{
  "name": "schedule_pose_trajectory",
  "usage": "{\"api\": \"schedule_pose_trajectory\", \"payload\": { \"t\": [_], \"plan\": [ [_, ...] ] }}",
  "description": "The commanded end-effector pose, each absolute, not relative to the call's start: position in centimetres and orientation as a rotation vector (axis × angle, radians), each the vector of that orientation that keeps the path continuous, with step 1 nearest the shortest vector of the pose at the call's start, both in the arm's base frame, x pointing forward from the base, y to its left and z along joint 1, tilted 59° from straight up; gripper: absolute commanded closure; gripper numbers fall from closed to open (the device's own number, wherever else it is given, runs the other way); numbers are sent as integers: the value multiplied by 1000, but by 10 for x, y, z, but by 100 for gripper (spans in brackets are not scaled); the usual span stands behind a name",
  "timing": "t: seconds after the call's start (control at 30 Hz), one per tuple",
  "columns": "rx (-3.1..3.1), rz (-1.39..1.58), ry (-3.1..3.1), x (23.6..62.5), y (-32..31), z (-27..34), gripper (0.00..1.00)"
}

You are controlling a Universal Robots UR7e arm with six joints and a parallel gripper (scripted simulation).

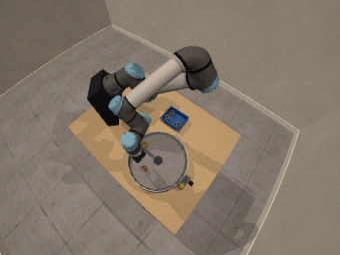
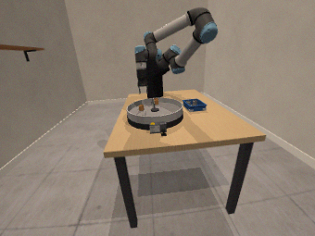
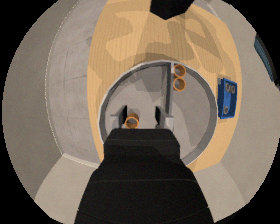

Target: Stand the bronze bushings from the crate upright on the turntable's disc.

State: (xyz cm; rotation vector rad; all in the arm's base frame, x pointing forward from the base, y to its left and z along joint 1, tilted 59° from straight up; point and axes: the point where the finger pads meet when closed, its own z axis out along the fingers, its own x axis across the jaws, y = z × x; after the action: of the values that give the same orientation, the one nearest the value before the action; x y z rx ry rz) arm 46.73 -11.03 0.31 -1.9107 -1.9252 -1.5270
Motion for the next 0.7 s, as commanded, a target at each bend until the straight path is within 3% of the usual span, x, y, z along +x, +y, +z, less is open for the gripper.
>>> {"api": "schedule_pose_trajectory", "payload": {
  "t": [0.0,0.67],
  "plan": [
    [-1903,-1528,-1926,456,-123,14,0],
    [-1903,-1528,-1926,442,-139,26,0]
  ]
}}
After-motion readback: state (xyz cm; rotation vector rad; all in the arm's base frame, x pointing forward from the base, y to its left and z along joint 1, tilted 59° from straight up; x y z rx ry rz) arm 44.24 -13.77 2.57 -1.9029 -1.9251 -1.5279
